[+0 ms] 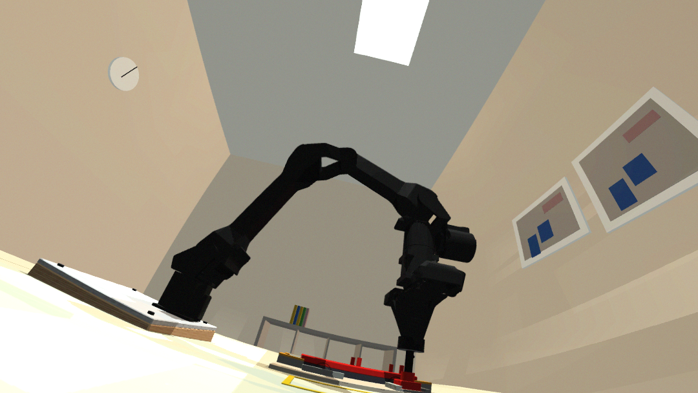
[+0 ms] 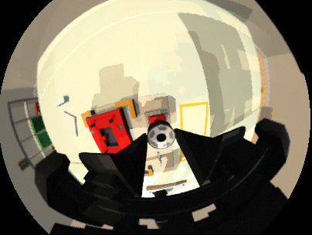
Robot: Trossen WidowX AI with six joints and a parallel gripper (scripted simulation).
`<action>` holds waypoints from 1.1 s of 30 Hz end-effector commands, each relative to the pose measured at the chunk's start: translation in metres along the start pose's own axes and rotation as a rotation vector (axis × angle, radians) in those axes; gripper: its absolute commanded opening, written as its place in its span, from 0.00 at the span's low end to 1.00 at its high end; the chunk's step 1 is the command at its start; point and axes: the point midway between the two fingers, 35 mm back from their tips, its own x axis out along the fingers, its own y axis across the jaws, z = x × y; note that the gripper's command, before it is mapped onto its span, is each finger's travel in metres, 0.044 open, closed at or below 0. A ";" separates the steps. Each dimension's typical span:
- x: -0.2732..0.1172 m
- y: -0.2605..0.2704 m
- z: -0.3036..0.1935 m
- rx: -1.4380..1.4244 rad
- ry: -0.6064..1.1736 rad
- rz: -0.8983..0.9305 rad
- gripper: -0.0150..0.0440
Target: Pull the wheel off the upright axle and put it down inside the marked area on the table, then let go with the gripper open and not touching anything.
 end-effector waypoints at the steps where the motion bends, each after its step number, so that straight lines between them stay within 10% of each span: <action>1: -0.003 0.000 0.001 0.002 -0.003 -0.001 0.25; 33: -0.034 -0.024 -0.012 -0.002 0.004 -0.001 0.25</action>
